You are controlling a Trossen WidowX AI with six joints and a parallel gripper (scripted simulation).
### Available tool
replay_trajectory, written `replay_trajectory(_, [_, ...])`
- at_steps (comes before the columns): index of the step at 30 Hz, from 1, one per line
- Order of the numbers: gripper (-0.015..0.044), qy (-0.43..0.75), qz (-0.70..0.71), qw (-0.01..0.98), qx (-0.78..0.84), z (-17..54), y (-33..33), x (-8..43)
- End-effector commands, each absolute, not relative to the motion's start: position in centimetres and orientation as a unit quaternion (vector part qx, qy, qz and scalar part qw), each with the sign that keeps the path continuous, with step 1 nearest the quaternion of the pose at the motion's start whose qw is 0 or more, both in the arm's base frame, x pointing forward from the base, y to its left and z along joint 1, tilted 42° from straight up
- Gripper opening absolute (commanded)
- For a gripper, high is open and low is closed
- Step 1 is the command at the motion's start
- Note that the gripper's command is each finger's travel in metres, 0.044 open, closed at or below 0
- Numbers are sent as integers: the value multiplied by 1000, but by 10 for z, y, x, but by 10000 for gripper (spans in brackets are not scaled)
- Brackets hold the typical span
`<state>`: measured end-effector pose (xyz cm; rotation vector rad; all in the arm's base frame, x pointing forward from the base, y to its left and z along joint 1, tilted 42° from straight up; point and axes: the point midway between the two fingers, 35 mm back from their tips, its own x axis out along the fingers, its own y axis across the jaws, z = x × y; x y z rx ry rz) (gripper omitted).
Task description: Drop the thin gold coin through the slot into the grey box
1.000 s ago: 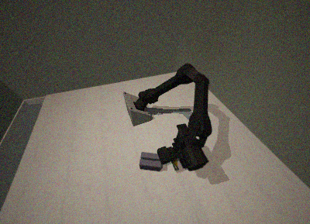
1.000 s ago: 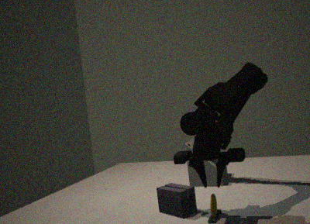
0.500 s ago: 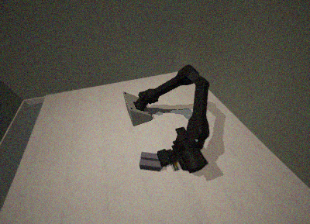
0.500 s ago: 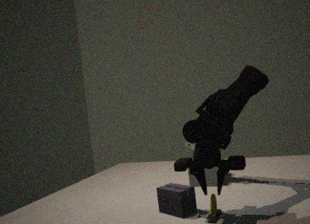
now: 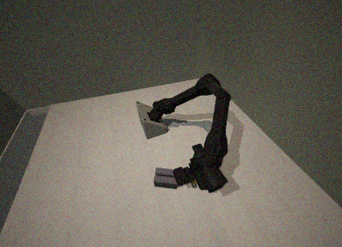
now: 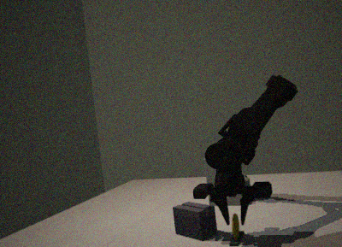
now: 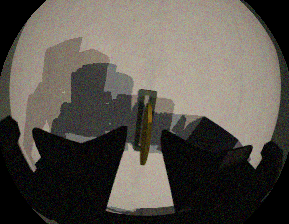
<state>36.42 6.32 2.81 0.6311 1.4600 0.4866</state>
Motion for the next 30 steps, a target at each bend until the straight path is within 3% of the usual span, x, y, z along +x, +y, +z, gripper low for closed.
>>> replay_trajectory(1, [161,655,216,665,285,19,70,361])
replay_trajectory(16, [161,655,216,665,286,5,82,360])
replay_trajectory(22, [3,655,216,665,286,5,82,360])
replay_trajectory(30, [0,655,216,665,286,5,82,360])
